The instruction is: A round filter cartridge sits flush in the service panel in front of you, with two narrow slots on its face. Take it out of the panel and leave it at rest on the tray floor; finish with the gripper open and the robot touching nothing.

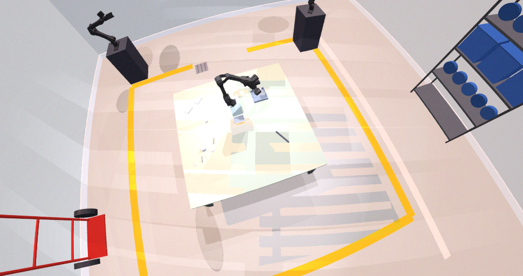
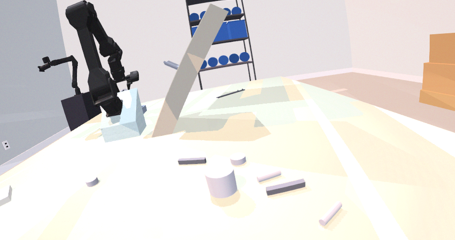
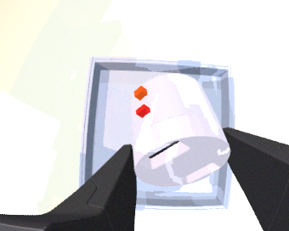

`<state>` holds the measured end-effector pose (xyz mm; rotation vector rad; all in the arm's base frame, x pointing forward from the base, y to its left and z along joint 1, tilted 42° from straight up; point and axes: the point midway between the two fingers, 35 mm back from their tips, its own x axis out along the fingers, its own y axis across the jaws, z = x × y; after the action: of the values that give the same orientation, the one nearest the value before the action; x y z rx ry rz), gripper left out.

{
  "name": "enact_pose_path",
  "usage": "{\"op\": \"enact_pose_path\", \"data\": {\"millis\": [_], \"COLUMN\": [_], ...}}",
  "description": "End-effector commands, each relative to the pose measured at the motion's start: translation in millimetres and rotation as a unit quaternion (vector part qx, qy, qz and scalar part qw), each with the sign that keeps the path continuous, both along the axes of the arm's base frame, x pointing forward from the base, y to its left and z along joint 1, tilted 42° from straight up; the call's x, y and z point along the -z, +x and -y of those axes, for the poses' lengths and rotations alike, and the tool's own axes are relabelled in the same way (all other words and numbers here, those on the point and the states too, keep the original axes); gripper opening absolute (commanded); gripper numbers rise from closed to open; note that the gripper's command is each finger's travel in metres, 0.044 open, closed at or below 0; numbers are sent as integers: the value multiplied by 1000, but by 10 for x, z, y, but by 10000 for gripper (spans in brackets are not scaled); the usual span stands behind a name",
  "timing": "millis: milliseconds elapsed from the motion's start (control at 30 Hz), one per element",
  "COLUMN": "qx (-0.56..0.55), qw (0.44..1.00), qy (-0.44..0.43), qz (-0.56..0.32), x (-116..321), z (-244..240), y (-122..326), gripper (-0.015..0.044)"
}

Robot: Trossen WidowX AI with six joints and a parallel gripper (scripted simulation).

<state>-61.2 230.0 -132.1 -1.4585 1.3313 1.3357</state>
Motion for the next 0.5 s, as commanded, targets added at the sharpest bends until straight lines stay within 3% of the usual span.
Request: {"op": "enact_pose_path", "data": {"millis": [0,467], "qx": [-6,-6], "qw": [1000,1000], "qy": [6,6], "qz": [-9,-10], "x": [15,534], "z": [-4,430], "y": [-44,-26], "gripper": [0,0]}}
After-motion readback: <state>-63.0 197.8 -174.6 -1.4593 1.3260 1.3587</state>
